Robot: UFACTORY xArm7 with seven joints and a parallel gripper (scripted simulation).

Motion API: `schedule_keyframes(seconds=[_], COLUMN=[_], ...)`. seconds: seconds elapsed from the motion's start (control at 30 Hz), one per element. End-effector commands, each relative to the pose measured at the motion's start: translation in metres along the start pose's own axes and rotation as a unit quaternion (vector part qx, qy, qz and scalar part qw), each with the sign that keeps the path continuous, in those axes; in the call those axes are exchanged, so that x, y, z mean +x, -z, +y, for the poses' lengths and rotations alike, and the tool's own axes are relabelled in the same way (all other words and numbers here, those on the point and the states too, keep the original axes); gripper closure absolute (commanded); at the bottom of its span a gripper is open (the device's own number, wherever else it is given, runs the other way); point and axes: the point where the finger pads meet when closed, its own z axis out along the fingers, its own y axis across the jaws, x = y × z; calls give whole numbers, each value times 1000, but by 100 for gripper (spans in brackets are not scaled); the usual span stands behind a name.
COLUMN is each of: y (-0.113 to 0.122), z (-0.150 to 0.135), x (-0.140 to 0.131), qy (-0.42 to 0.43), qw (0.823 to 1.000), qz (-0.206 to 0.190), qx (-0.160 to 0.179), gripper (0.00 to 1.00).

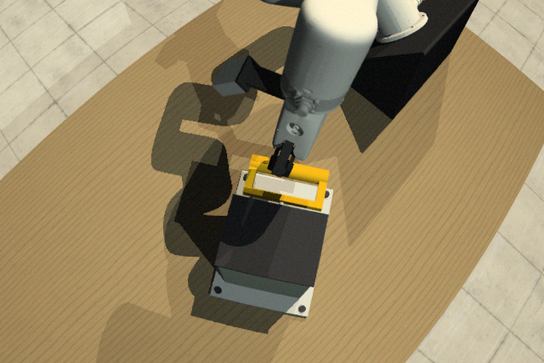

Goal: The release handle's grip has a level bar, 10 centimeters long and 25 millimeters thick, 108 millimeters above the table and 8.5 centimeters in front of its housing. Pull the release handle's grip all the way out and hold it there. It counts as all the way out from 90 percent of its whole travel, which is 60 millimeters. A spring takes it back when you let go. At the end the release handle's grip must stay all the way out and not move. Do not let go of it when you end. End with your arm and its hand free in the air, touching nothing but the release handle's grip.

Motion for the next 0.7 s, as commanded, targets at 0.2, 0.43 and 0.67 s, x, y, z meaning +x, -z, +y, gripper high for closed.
schedule_keyframes(seconds=[0.2, 0.43, 0.67], y=[9, 9, 9], z=[-5, -5, -5], x=[-4, -4, -4], qy=[73, 73, 73], qw=[996, 996, 996], qz=[-48, -48, -48], qx=[14, 14, 14], gripper=[0, 100, 100])
